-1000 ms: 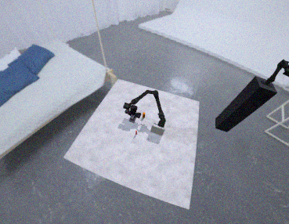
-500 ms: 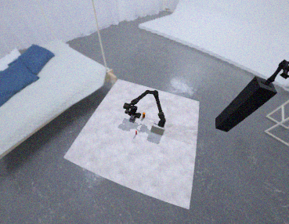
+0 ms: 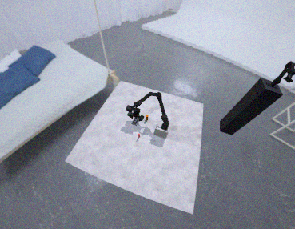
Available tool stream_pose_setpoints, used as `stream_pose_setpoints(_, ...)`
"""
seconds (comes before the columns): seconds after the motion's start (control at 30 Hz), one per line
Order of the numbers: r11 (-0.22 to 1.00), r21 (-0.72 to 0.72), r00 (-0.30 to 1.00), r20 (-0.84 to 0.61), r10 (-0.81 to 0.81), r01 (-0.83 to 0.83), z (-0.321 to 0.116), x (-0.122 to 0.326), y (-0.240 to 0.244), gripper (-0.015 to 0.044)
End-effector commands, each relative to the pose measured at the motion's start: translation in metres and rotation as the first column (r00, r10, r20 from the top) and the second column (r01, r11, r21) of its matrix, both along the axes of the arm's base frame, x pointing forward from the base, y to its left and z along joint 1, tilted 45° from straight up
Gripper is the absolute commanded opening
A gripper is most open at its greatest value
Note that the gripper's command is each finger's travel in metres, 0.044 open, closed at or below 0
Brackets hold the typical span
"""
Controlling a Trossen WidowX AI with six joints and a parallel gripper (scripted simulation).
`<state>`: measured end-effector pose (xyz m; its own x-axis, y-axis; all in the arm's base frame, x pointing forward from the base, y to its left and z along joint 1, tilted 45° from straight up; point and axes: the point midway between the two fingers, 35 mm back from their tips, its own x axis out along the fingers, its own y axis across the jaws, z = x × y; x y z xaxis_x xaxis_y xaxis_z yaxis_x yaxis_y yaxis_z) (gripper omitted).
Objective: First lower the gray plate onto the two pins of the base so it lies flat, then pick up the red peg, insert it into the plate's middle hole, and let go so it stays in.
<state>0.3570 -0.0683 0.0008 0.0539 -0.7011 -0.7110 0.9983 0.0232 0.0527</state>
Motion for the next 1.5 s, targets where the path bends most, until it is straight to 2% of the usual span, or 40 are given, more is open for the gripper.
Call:
stream_pose_setpoints(0.0, 1.0, 0.001, 1.0, 0.002, -0.002, 0.002, 0.0, 0.0, 0.0, 0.044)
stream_pose_setpoints(0.07, 1.0, 0.003, 1.0, 0.001, -0.001, 0.001, 0.007, 0.002, 0.008, 0.044)
stream_pose_setpoints(0.23, 1.0, 0.007, 1.0, -0.006, 0.0, 0.0, 0.062, -0.001, 0.065, 0.044)
stream_pose_setpoints(0.33, 1.0, 0.002, 1.0, -0.004, -0.001, 0.001, 0.081, -0.005, 0.082, 0.044)
stream_pose_setpoints(0.67, 1.0, 0.001, 1.0, -0.004, -0.001, 0.001, 0.08, -0.004, 0.085, 0.044)
stream_pose_setpoints(0.73, 1.0, 0.006, 1.0, -0.023, 0.02, -0.02, 0.072, -0.008, 0.094, 0.044)
stream_pose_setpoints(0.93, 0.982, 0.036, 0.965, -0.179, 0.19, -0.186, 0.011, -0.048, 0.158, 0.044)
stream_pose_setpoints(1.13, 0.939, 0.056, 0.878, -0.337, 0.339, -0.34, -0.041, -0.11, 0.199, 0.044)
stream_pose_setpoints(1.23, 0.925, 0.059, 0.851, -0.375, 0.369, -0.375, -0.052, -0.127, 0.204, 0.044)
stream_pose_setpoints(1.47, 0.925, 0.059, 0.851, -0.375, 0.369, -0.375, -0.058, -0.123, 0.2, 0.044)
